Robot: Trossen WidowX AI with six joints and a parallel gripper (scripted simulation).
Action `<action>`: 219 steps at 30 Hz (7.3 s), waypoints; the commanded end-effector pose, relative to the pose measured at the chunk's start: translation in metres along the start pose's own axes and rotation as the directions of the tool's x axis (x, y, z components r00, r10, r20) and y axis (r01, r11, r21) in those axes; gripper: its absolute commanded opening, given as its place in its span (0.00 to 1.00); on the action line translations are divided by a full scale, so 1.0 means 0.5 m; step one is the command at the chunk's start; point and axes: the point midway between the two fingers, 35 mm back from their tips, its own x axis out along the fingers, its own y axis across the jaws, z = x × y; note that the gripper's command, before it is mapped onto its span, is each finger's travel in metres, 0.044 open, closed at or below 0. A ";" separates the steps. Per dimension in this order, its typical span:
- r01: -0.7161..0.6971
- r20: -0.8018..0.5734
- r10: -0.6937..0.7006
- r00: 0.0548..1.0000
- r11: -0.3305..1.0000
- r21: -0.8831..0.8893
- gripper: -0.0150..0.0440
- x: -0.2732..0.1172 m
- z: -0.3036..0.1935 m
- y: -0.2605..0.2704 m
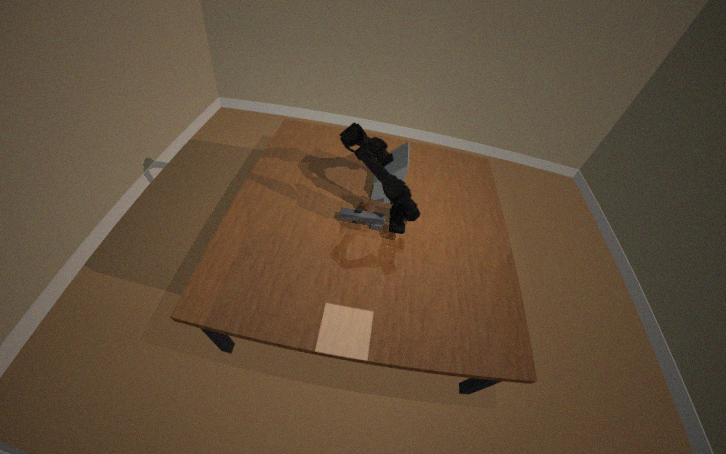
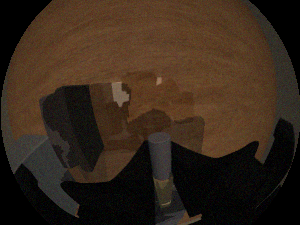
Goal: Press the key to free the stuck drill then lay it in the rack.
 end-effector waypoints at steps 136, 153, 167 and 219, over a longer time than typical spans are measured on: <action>0.004 0.003 -0.004 1.000 1.000 0.003 0.25 -0.025 0.134 0.004; 0.004 0.003 -0.004 1.000 1.000 0.003 0.25 -0.031 0.130 0.008; 0.004 0.003 -0.004 1.000 1.000 0.003 0.25 -0.037 0.128 0.009; 0.004 0.003 -0.004 1.000 1.000 0.003 0.25 -0.059 0.123 0.011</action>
